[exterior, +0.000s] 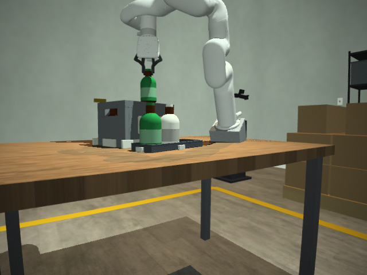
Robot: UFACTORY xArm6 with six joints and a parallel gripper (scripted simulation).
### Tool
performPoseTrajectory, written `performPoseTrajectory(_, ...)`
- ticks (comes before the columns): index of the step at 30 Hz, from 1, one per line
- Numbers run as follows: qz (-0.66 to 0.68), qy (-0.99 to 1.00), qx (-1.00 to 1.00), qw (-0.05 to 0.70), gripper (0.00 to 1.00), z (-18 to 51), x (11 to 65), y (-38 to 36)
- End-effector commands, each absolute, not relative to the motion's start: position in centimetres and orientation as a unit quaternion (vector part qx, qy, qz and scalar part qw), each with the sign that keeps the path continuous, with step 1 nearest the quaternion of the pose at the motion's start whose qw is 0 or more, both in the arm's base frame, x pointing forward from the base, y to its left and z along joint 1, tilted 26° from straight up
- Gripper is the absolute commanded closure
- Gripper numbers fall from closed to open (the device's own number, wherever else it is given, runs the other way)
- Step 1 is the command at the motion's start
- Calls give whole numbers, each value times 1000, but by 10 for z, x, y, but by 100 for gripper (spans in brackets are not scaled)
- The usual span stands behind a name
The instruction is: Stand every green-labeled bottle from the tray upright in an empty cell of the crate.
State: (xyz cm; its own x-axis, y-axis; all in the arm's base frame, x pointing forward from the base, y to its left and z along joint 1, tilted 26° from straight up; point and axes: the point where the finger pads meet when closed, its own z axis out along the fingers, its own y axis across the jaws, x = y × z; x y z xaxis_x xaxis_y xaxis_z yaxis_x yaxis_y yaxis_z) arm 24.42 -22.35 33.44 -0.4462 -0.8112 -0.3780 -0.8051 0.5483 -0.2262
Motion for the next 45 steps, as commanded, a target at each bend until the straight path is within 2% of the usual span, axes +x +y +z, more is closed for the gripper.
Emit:
performPoseTrajectory(1, -8, 850, -475, 226, 100, 335, 245, -230)
performPoseTrajectory(45, -8, 850, -475, 226, 100, 332, 248, -245)
